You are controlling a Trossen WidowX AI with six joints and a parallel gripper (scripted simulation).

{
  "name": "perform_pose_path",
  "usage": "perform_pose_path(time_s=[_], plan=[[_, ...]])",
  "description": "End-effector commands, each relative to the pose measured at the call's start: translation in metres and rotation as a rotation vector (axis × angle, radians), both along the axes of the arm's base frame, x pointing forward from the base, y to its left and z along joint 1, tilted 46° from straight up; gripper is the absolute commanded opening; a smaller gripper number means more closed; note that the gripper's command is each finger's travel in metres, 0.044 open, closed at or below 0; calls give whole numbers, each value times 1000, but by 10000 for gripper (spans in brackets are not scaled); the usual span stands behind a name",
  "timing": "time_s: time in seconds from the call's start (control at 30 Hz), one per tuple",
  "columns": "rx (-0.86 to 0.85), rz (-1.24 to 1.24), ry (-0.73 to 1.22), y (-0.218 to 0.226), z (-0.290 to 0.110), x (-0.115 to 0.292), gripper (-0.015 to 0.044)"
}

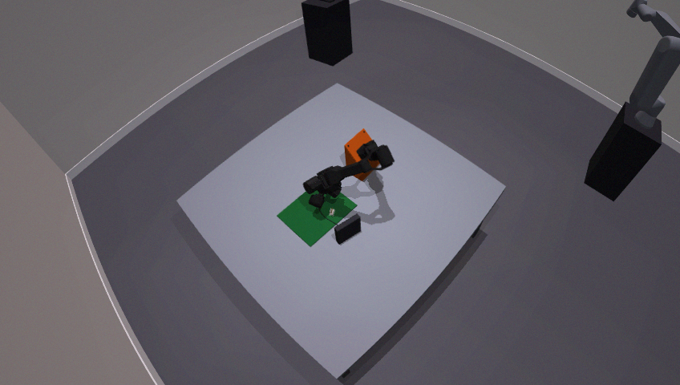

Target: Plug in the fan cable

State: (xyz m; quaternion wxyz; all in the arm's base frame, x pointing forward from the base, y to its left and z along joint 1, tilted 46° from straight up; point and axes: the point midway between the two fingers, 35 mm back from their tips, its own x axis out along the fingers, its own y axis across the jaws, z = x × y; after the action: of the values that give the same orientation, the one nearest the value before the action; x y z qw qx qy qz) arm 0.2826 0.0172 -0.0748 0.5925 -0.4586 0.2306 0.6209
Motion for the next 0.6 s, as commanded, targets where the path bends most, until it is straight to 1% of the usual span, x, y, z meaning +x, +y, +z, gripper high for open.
perform_pose_path(time_s=[0.0,0.17,0.43,0.57], plan=[[9,-4,14,2,-3,-3,440],[9,-4,14,2,-3,-3,440],[1,1,4,1,-1,-1,230],[1,1,4,1,-1,-1,203]])
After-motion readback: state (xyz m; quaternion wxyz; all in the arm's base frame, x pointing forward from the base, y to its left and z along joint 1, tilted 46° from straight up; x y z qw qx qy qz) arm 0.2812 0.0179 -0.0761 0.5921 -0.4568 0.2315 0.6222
